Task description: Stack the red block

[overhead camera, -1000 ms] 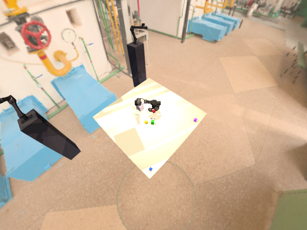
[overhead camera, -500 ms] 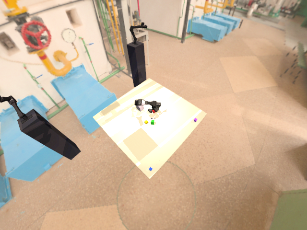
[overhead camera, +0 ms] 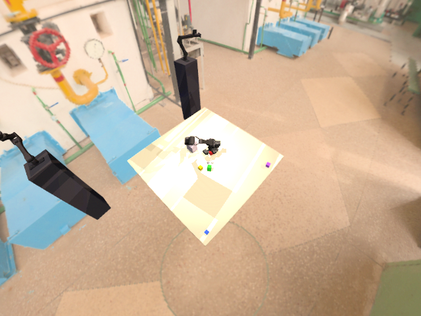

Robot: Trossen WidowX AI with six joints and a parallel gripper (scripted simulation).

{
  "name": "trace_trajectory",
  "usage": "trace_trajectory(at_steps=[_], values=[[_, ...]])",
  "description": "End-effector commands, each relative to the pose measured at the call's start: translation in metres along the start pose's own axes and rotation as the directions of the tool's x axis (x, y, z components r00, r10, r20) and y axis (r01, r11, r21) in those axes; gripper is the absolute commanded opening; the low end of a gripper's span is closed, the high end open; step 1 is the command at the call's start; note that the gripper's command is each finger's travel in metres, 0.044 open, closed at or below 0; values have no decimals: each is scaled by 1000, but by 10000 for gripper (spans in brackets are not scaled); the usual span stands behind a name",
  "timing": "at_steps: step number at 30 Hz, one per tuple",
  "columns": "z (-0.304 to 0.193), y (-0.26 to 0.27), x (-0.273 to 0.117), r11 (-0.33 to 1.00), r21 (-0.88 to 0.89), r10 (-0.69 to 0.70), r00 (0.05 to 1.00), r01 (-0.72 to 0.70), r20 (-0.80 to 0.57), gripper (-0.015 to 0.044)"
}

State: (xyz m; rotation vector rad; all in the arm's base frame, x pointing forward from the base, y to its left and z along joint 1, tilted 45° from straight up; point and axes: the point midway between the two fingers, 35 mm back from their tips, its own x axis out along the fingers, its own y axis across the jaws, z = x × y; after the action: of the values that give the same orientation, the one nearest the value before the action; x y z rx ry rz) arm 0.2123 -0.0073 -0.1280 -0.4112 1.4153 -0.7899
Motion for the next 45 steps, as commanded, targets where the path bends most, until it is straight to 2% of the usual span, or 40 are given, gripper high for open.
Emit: trace_trajectory(at_steps=[1, 9, 17, 22, 40, 45], values=[[0, 0, 0, 1000, -3, -3, 1000, 3, 2, 387], [0, 0, 0, 1000, -3, -3, 1000, 3, 2, 177], [0, 0, 0, 1000, -3, -3, 1000, 3, 2, 124], [0, 1, -12, 1000, -3, -2, 1000, 2, 2, 0], [0, 2, -109, 1000, -4, 3, 1000, -3, 0, 0], [0, 2, -120, 1000, -4, 3, 1000, -3, 0, 0]])
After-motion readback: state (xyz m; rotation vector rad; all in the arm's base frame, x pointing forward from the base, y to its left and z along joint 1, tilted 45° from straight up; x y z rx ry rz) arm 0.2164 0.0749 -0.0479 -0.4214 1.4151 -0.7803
